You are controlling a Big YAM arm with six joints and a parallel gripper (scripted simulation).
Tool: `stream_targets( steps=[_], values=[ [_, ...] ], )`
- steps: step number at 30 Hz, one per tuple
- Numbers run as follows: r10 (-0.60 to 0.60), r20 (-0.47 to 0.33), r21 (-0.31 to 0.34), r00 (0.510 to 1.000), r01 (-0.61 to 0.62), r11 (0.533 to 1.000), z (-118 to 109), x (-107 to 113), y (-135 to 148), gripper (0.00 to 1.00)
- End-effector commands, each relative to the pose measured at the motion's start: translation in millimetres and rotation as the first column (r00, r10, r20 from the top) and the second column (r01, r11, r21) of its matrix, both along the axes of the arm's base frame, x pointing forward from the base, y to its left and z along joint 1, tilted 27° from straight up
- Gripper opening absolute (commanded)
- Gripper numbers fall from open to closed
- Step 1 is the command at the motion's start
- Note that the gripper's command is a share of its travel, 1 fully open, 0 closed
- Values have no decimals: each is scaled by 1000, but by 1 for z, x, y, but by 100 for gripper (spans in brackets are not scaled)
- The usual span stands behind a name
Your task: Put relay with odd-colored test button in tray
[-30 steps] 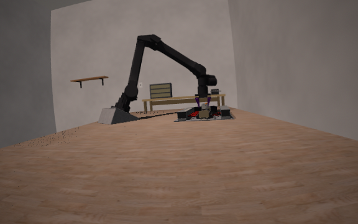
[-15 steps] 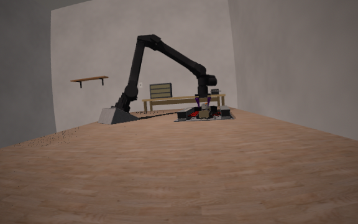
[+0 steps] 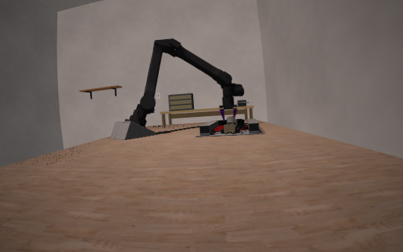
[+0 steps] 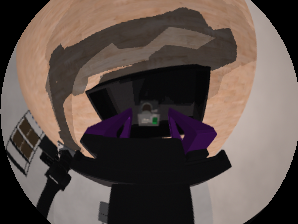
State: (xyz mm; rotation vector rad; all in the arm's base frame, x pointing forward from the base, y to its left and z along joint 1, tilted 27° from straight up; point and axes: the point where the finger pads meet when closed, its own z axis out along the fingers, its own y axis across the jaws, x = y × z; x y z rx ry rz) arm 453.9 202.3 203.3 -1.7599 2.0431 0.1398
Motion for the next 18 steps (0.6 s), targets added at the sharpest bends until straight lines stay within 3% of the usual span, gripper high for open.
stream_targets(
  steps=[1, 18],
  values=[
    [-20, 55, 23, 998, 19, 1000, 33, 10, -4, 59],
    [-11, 69, 24, 998, 10, 1000, 43, 12, -5, 59]
  ],
)
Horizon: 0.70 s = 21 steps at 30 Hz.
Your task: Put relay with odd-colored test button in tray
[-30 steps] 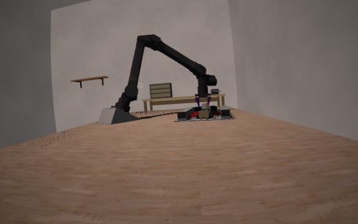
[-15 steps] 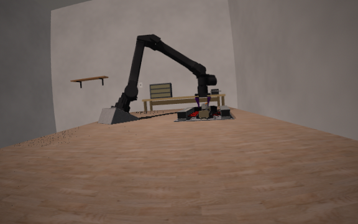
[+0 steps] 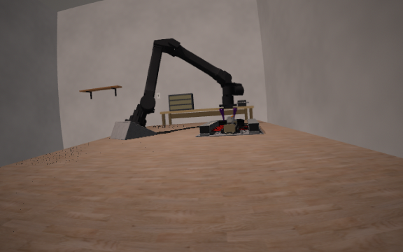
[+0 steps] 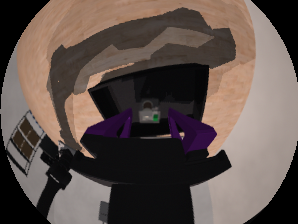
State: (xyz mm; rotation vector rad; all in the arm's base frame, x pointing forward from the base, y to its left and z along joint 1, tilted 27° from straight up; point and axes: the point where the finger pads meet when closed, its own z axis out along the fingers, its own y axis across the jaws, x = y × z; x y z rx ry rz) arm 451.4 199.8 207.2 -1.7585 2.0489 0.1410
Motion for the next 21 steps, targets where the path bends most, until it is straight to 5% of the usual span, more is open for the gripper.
stream_targets(
  steps=[1, 21],
  values=[
    [-8, 73, 25, 997, 6, 1000, 39, 15, -3, 59],
    [-3, 75, 24, 997, 2, 1000, 47, 12, -6, 59]
  ],
)
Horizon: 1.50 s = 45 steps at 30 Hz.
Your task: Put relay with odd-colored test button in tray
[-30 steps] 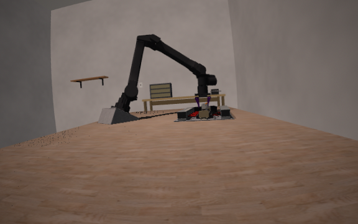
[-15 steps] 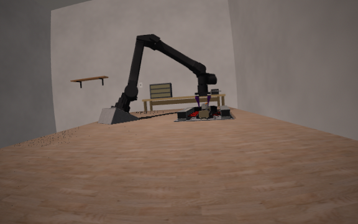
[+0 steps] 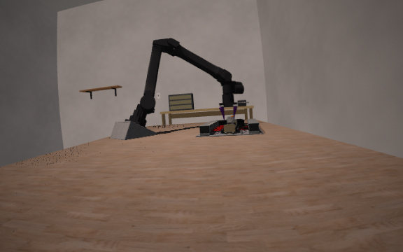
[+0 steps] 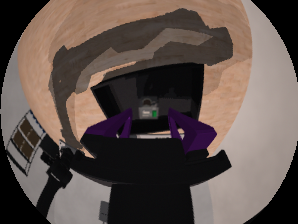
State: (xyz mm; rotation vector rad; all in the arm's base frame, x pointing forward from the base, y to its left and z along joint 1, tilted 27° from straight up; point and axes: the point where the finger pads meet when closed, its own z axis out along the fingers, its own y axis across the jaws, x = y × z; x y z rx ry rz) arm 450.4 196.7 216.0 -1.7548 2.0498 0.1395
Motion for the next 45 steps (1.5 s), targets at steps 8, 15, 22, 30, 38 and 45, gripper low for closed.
stream_targets(
  steps=[8, 15, 22, 30, 38, 45],
  values=[
    [5, 76, 24, 997, -7, 1000, 43, 10, -2, 59],
    [2, 76, 24, 997, -4, 1000, 45, 10, -4, 59],
    [2, 69, 21, 998, -3, 1000, 44, 9, -5, 59],
    [2, 80, 25, 997, -4, 1000, 51, 8, -6, 59],
    [2, 74, 23, 997, -4, 1000, 50, 9, -6, 59],
    [4, 71, 21, 997, -6, 1000, 49, 7, -6, 59]
  ],
)
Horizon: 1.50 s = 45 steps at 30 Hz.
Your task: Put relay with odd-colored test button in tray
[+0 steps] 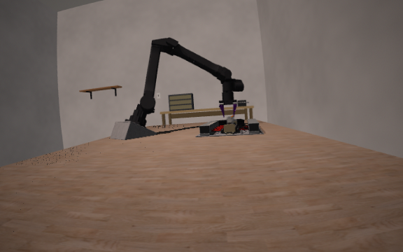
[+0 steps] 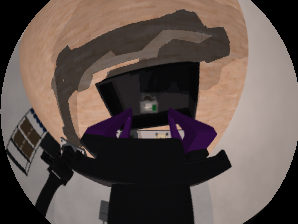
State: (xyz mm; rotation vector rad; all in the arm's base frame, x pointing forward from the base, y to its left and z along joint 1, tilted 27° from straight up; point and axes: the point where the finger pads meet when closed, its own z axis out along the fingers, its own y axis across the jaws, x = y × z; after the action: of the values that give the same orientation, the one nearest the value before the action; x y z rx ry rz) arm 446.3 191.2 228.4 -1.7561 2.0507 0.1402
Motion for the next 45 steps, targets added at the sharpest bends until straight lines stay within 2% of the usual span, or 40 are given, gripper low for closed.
stream_targets(
  steps=[1, 12, 29, 33, 40, 42, 45],
  values=[
    [4, 74, 23, 997, -5, 1000, 38, 12, -1, 59],
    [1, 82, 26, 997, -4, 1000, 43, 12, -2, 59],
    [2, 69, 21, 998, -4, 1000, 37, 10, -2, 59],
    [0, 76, 23, 997, -2, 1000, 47, 8, -6, 59],
    [-2, 82, 24, 997, 0, 1000, 82, -4, -20, 59],
    [-2, 82, 24, 997, 0, 1000, 82, -4, -20, 59],
    [-3, 82, 24, 997, 1, 1000, 98, -9, -27, 59]
  ],
)
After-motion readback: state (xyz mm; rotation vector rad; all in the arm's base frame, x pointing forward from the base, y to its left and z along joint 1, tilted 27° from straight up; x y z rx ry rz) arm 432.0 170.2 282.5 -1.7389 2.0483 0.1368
